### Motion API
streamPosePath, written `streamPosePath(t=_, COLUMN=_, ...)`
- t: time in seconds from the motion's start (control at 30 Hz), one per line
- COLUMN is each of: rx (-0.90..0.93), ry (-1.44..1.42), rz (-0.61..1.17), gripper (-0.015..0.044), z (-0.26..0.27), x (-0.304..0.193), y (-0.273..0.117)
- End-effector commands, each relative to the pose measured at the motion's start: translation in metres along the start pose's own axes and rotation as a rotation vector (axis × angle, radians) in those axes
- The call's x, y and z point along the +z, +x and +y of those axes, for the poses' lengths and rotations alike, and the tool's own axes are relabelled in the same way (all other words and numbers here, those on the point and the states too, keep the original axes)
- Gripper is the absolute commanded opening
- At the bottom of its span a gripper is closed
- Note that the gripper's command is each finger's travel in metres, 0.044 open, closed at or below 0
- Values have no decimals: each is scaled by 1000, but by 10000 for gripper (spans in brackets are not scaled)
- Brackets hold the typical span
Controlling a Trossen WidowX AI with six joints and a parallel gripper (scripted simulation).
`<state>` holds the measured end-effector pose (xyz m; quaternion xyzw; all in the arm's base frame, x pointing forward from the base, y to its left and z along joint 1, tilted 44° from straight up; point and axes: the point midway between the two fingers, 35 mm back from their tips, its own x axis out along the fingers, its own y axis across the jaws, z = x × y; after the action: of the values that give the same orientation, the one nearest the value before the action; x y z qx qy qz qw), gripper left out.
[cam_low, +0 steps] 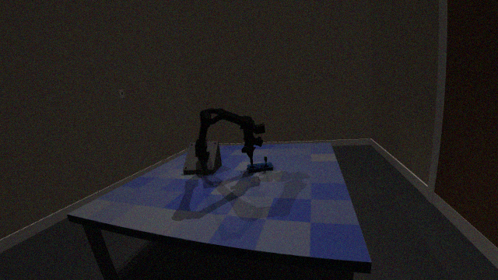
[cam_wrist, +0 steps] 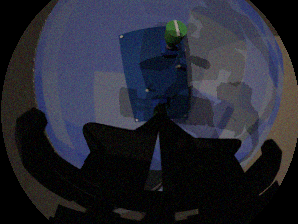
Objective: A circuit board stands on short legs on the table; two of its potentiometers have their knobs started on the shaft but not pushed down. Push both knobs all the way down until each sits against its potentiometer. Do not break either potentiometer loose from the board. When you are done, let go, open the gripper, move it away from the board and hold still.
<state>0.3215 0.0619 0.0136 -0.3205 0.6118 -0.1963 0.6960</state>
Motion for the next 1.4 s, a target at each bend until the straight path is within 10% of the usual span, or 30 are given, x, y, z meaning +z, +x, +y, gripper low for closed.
streamPosePath(t=0.0, rx=-4, ry=8, rz=10, gripper=0, z=-2, x=1, y=7)
streamPosePath(t=0.87, rx=-3, ry=8, rz=10, gripper=0, z=-2, x=1, y=-18)
streamPosePath(t=1.13, rx=-9, ry=0, rz=14, gripper=210, z=-3, x=0, y=-13)
streamPosePath(t=1.37, rx=59, ry=114, rz=-78, gripper=26, z=-3, x=23, y=-33)
